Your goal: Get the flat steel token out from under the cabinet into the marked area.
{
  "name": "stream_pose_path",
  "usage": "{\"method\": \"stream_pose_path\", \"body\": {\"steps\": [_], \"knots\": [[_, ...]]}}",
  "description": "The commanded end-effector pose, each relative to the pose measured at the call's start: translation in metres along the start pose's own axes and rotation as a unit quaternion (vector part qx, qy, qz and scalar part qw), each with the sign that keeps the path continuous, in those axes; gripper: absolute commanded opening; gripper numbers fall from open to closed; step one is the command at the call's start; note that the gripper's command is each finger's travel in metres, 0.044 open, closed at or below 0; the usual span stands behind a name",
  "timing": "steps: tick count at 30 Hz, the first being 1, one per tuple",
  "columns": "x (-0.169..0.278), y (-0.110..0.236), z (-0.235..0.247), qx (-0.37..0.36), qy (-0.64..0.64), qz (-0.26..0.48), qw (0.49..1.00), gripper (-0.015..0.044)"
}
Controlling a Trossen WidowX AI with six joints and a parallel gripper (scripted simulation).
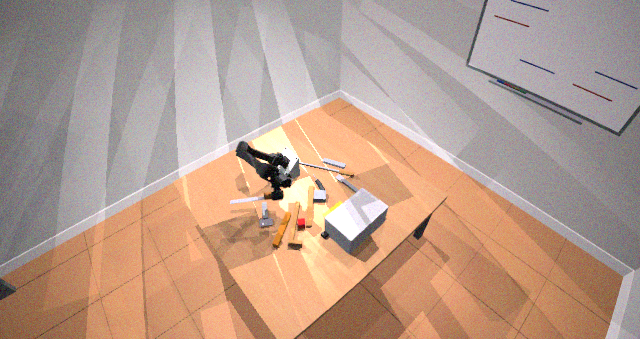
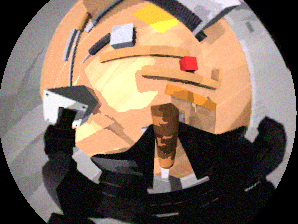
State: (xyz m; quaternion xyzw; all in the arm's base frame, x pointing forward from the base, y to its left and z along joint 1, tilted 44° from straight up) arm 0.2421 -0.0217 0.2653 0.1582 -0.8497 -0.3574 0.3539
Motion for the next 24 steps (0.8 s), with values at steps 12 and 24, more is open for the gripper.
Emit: {"method": "stream_pose_path", "body": {"steps": [12,24], "knots": [[-0.0001,0.0005,0.0,0.001,0.061,0.002,0.998,0.0],[-0.0002,0.0005,0.0001,0.001,0.109,0.002,0.994,0.0]]}}
Point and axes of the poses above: the point midway between the two fingers, 35 mm back from their tips, its own y axis back along the fingers, its own z axis across the jaws, x = y × z, the point moved 9 cm from there along y, back along the fingers, and after that the axes turned 13 degrees about -y, right-handed, at the moved point
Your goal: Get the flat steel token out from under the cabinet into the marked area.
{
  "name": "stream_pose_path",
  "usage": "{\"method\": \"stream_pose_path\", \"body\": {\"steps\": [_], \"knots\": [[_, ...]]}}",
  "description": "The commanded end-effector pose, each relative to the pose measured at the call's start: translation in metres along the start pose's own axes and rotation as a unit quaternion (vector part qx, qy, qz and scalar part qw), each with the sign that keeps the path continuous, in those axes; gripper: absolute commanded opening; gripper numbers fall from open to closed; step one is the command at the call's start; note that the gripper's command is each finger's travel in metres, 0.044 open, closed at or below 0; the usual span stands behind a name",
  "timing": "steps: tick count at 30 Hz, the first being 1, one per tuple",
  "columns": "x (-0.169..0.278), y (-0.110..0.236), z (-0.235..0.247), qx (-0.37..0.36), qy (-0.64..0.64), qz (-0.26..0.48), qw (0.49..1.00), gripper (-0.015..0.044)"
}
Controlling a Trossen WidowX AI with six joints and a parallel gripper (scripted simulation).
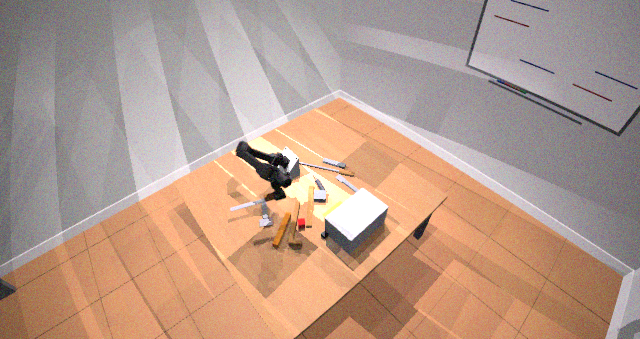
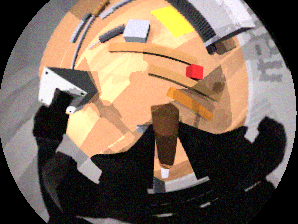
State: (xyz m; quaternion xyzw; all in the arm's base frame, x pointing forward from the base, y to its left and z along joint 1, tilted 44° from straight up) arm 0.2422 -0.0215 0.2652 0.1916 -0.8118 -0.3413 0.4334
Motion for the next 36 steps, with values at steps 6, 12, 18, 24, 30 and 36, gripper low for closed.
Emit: {"method": "stream_pose_path", "body": {"steps": [6,12,18,24,30,36], "knots": [[-0.0001,0.0005,0.0,0.002,0.037,0.003,0.999,0.0],[-0.0002,0.0005,0.0001,0.001,0.061,0.003,0.998,0.0],[-0.0002,0.0005,0.0001,0.001,0.085,0.003,0.996,0.0],[-0.0003,0.0005,0.0002,0.001,0.109,0.003,0.994,0.0],[-0.0004,0.0005,0.0002,0.001,0.132,0.003,0.991,0.0],[-0.0004,0.0005,0.0003,0.001,0.156,0.003,0.988,0.0]]}}
Point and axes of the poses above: the point midway between the two fingers, 35 mm back from their tips, its own y axis back along the fingers, its own z axis across the jaws, x = y × z, the point moved 9 cm from there along y, back along the fingers, and after that the axes turned 13 degrees about -y, right-handed, at the moved point
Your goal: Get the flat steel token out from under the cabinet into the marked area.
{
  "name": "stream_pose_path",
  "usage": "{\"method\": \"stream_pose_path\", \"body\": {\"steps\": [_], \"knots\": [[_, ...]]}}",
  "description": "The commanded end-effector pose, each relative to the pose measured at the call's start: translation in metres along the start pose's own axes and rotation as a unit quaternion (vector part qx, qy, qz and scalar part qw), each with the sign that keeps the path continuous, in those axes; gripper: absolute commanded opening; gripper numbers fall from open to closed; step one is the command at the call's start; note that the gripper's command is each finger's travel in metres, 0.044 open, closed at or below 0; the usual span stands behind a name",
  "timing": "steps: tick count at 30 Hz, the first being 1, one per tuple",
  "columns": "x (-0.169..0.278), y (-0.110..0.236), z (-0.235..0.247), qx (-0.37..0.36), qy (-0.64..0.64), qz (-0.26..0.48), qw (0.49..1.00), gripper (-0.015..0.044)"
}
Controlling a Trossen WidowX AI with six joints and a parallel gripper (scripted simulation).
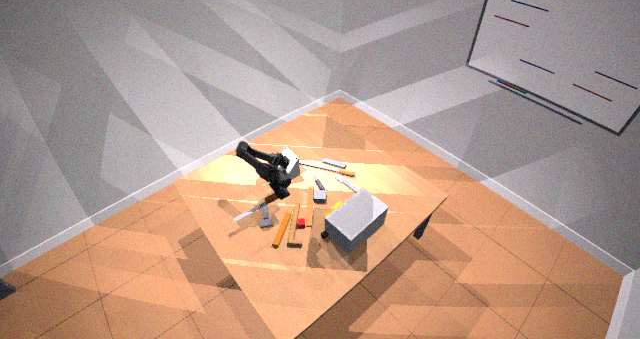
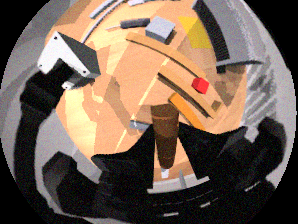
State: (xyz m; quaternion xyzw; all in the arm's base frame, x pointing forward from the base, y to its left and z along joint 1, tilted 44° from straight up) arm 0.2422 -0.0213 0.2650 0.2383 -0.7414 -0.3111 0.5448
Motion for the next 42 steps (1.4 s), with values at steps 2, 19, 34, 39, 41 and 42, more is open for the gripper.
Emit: {"method": "stream_pose_path", "body": {"steps": [2,19,34,39,41,42], "knots": [[0.0,0.0,0.0,0.001,0.021,0.003,1.0,0.0],[-0.005,0.0,0.002,0.001,0.069,0.003,0.998,0.0],[-0.029,0.0,0.01,0.001,0.081,0.002,0.997,0.0],[-0.036,0.0,0.013,0.0,0.082,0.002,0.997,0.0],[-0.04,0.0,0.015,0.0,0.083,0.002,0.997,0.0],[-0.041,0.0,0.015,0.0,0.083,0.002,0.997,0.0]]}}
Point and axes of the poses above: the point midway between the two fingers, 35 mm back from their tips, its own y axis back along the fingers, its own z axis across the jaws, x = y × z, the point moved 9 cm from there along y, back along the fingers, and after that the axes turned 13 degrees about -y, right-handed, at the moved point
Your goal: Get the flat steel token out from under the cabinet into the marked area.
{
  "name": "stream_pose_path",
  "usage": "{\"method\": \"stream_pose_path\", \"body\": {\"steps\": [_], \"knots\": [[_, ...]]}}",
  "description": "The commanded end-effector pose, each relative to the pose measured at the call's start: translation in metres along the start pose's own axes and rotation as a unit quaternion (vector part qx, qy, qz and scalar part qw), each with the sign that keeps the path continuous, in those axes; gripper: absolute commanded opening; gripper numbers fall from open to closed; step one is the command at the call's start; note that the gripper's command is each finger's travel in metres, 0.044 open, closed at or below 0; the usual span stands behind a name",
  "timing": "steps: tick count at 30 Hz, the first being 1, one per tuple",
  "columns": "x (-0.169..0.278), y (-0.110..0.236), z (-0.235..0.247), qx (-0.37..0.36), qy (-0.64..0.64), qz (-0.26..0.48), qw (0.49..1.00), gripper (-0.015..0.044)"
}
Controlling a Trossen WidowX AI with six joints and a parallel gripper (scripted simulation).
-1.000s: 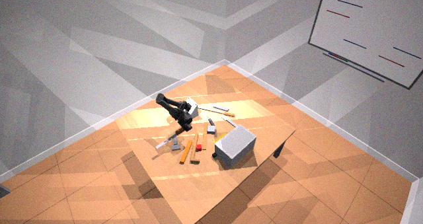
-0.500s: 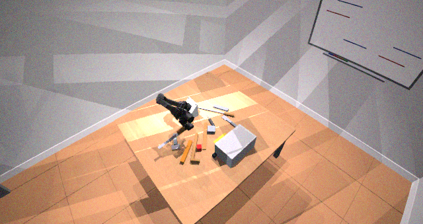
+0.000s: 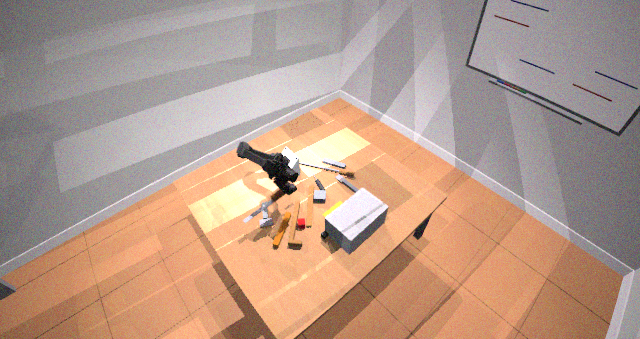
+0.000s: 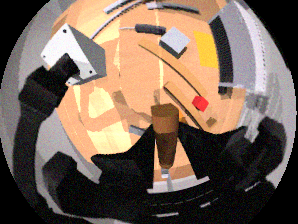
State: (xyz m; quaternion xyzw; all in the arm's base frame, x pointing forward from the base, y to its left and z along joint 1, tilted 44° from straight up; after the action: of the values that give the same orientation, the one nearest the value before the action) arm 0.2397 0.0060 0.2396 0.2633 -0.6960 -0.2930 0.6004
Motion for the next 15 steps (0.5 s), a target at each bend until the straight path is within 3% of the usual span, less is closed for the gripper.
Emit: {"method": "stream_pose_path", "body": {"steps": [1,15], "knots": [[-0.008,-0.001,0.001,0.0,0.005,0.004,1.0,0.0],[-0.03,-0.001,0.006,0.0,0.006,0.004,1.0,0.0]]}}
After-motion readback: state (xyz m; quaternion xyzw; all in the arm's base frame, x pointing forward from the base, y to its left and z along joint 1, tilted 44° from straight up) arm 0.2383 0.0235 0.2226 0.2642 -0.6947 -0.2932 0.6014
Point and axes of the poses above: the point midway between the two fingers, 35 mm back from their tips, its own y axis back along the fingers, its own z axis across the jaws, x = y × z, the point moved 9 cm from there along y, back along the fingers, and after that the axes turned 13 degrees about -y, right-handed, at the moved point
